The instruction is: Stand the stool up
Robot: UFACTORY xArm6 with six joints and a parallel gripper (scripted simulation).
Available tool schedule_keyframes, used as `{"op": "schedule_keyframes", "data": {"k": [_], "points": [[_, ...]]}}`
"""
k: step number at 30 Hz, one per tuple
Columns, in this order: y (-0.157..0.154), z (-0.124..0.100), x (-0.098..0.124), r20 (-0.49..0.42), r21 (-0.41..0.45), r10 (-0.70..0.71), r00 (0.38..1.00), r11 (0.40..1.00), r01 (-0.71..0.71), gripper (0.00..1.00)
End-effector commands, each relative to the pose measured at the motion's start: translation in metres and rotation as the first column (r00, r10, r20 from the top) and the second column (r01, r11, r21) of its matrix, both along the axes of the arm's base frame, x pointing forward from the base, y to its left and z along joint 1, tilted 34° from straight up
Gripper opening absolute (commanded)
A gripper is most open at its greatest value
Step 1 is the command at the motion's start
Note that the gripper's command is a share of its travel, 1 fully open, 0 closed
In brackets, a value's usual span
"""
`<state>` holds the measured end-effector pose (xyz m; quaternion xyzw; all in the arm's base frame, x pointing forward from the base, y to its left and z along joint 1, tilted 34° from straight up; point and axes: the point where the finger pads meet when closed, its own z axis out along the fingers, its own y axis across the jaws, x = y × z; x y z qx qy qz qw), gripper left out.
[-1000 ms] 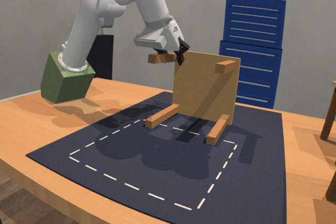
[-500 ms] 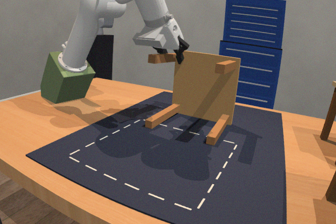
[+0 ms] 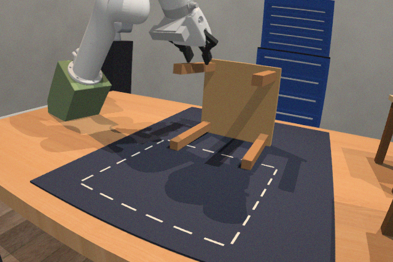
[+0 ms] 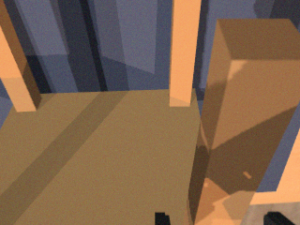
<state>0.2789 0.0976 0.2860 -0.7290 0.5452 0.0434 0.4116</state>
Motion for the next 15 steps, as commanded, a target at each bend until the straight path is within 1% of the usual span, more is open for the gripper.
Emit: {"op": "schedule_keyframes", "data": {"k": [1, 15], "points": [[-0.0100, 0.0105, -0.0066, 0.001, 0.005, 0.005, 1.000, 1.000, -0.006, 0.56], [-0.0125, 0.0137, -0.0085, 0.001, 0.005, 0.005, 1.000, 1.000, -0.006, 0.56]]}}
